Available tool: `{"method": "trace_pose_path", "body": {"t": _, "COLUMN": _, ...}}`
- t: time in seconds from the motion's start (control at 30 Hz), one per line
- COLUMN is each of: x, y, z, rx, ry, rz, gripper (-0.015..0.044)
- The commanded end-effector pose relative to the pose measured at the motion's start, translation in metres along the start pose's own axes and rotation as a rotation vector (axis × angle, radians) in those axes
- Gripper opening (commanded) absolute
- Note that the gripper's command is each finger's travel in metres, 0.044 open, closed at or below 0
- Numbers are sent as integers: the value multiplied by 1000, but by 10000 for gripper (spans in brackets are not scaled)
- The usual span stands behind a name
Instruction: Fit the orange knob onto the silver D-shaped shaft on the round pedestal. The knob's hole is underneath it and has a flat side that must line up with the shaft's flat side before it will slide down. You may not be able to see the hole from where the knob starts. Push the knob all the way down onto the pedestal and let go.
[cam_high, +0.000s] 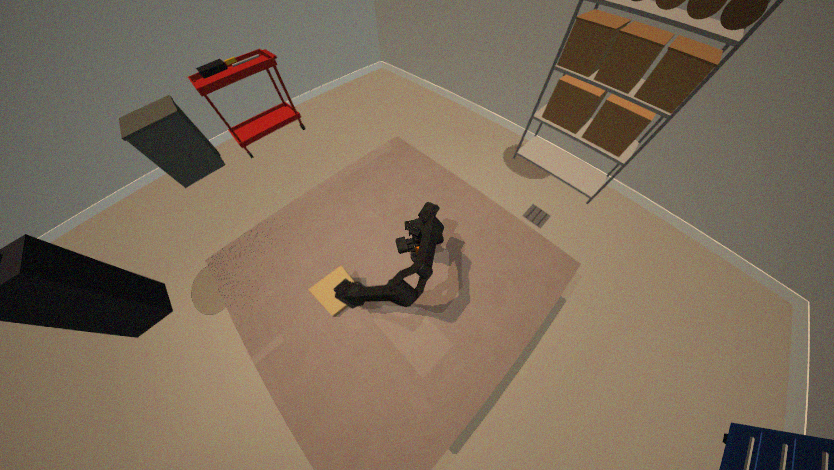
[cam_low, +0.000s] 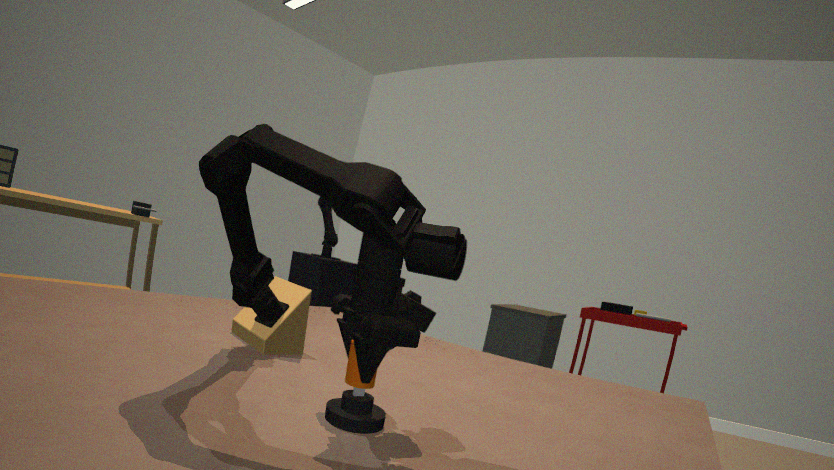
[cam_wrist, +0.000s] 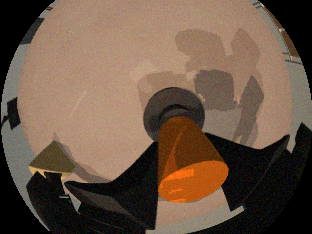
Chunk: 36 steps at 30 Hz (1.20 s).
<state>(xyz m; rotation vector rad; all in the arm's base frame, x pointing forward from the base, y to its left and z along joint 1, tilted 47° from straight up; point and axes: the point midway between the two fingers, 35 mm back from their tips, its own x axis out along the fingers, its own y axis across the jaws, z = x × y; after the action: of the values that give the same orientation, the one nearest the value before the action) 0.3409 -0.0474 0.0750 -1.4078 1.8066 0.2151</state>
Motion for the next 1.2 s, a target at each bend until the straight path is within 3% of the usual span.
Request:
{"method": "trace_pose_path", "body": {"t": 0.0, "x": 0, "y": 0, "z": -2, "rx": 0, "ry": 0, "rz": -3, "gripper": 0}}
{"method": "trace_pose_path", "body": {"t": 0.27, "x": -5, "y": -2, "z": -1, "rx": 9, "ry": 0, "rz": -3, "gripper": 0}}
{"method": "trace_pose_path", "body": {"t": 0.5, "x": -5, "y": -4, "z": 0, "rx": 209, "ry": 0, "rz": -3, "gripper": 0}}
{"method": "trace_pose_path", "body": {"t": 1.17, "x": -4, "y": -2, "z": 0, "rx": 209, "ry": 0, "rz": -3, "gripper": 0}}
